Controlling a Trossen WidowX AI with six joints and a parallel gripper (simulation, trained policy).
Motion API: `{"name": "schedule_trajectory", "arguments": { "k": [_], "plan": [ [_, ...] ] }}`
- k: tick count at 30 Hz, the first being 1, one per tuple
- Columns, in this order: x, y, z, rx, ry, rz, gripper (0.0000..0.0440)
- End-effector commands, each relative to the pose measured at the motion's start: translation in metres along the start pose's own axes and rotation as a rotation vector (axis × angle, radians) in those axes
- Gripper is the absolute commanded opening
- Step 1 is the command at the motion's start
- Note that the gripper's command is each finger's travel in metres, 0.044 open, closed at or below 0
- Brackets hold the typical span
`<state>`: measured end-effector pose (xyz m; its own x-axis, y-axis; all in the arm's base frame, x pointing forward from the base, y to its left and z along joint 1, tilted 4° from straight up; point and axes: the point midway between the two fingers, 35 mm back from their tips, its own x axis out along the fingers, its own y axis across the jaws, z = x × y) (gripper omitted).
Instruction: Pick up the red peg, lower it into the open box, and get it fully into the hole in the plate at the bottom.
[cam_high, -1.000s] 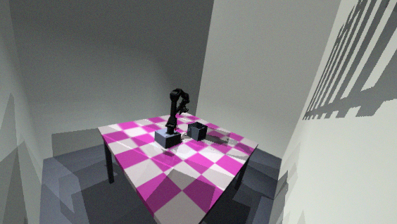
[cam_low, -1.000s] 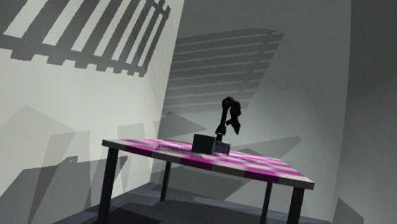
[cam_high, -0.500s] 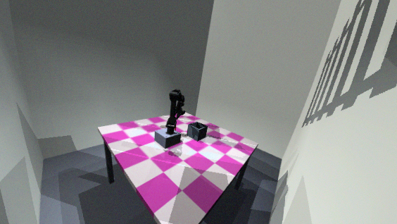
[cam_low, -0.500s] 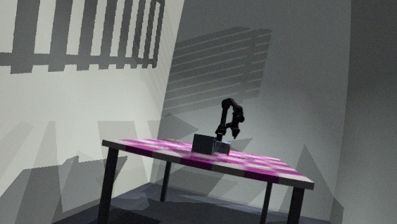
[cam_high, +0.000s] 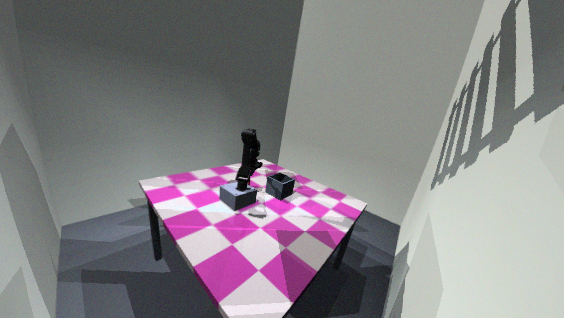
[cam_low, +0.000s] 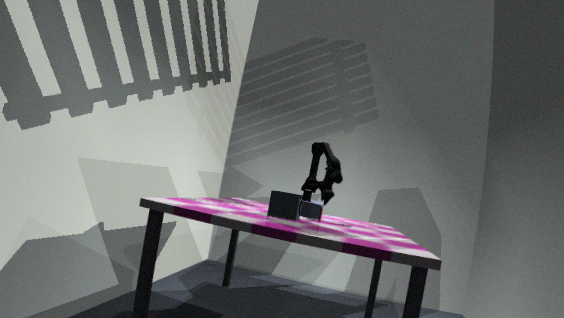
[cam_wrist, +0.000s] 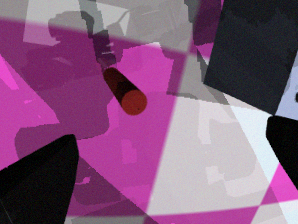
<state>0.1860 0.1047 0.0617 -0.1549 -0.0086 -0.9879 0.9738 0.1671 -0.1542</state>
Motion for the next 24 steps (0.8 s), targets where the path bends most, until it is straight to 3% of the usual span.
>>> {"name": "schedule_trajectory", "arguments": {
  "k": [1, 19, 21, 24],
  "plan": [
    [0.01, 0.0, 0.003, -0.011, -0.018, -0.005, 0.0415],
    [0.06, 0.007, 0.013, -0.008, -0.078, 0.035, 0.0378],
    [0.064, 0.009, 0.013, -0.008, -0.08, 0.042, 0.0357],
    [0.069, 0.012, 0.011, -0.015, -0.079, 0.051, 0.029]
  ]
}}
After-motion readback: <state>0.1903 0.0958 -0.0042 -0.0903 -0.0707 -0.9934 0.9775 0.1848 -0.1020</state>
